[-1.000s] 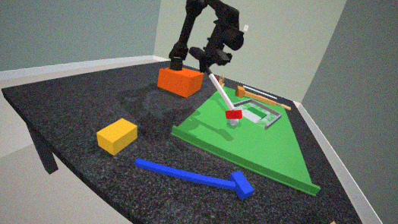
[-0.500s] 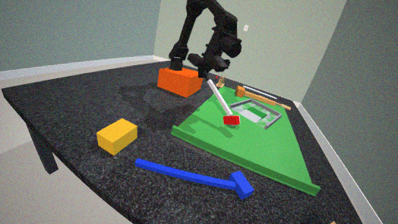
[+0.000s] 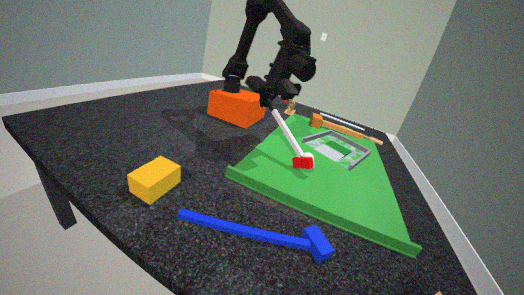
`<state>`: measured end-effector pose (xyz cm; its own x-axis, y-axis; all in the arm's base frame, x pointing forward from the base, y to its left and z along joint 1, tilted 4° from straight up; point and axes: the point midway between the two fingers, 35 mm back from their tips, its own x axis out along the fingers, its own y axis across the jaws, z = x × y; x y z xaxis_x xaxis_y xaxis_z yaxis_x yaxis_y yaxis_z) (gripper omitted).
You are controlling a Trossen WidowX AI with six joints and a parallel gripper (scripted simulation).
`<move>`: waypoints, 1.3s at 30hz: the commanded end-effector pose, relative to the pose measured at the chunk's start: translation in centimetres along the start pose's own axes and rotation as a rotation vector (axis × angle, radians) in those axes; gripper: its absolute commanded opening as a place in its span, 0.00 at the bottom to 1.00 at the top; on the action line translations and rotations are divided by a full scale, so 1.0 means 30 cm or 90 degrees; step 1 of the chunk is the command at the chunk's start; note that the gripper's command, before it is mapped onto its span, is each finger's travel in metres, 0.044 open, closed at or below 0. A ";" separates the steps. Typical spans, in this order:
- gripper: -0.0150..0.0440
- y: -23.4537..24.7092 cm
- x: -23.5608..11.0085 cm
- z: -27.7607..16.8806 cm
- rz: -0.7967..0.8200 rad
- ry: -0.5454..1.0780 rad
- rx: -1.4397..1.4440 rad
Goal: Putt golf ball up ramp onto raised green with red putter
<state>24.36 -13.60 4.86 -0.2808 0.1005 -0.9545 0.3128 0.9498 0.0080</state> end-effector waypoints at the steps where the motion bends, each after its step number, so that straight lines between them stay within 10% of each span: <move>1: 0.25 0.000 -0.002 0.001 0.000 -0.001 0.000; 26: 0.25 -0.088 0.014 -0.003 0.000 0.004 0.007; 39: 0.25 0.362 0.009 0.002 0.005 -0.001 0.002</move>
<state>27.63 -4.81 4.56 -0.2801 0.1043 -0.9543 0.2983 0.9543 0.0167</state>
